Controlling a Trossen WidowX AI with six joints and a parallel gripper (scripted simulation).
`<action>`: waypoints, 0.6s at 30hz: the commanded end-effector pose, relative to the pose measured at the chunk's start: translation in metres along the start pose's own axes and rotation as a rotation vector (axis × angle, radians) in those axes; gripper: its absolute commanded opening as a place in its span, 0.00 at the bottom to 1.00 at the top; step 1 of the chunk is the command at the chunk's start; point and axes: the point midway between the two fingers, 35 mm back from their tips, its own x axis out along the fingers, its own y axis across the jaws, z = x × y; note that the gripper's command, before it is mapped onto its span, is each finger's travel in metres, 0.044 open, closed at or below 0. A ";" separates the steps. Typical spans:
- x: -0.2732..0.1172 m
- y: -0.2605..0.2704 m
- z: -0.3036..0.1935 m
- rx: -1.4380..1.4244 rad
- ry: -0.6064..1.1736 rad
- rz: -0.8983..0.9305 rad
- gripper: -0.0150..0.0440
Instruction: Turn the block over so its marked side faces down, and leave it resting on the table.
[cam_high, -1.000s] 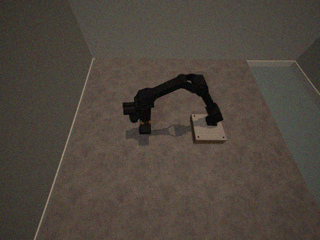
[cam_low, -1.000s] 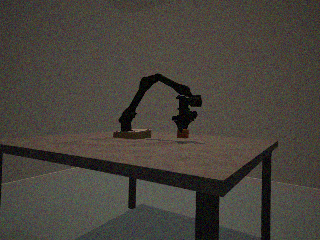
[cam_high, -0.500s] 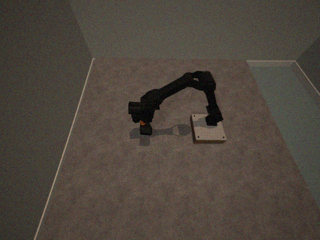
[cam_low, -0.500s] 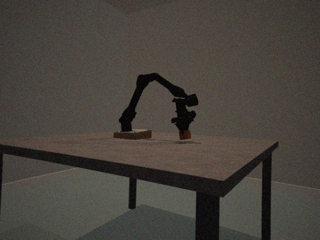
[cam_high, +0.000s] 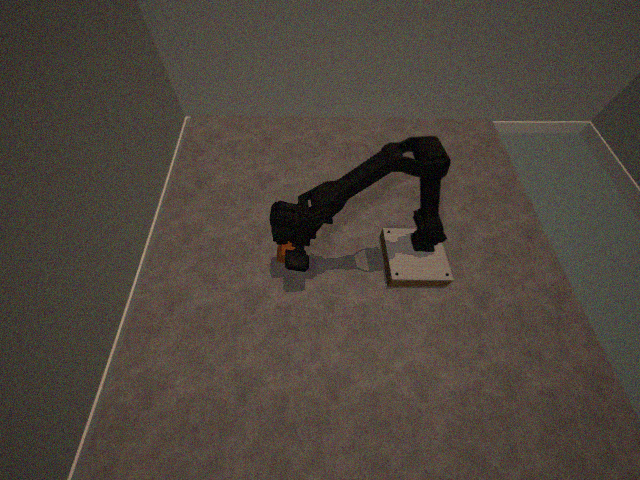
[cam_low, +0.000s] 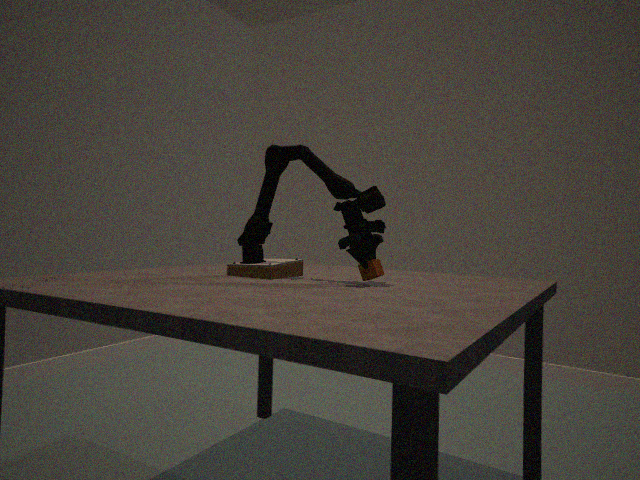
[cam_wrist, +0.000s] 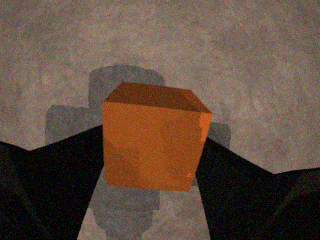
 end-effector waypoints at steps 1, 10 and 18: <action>-0.004 -0.001 -0.001 -0.004 -0.065 -0.006 0.25; -0.006 -0.002 -0.003 -0.002 -0.126 -0.006 0.25; 0.011 0.000 -0.001 -0.005 -0.228 -0.003 0.25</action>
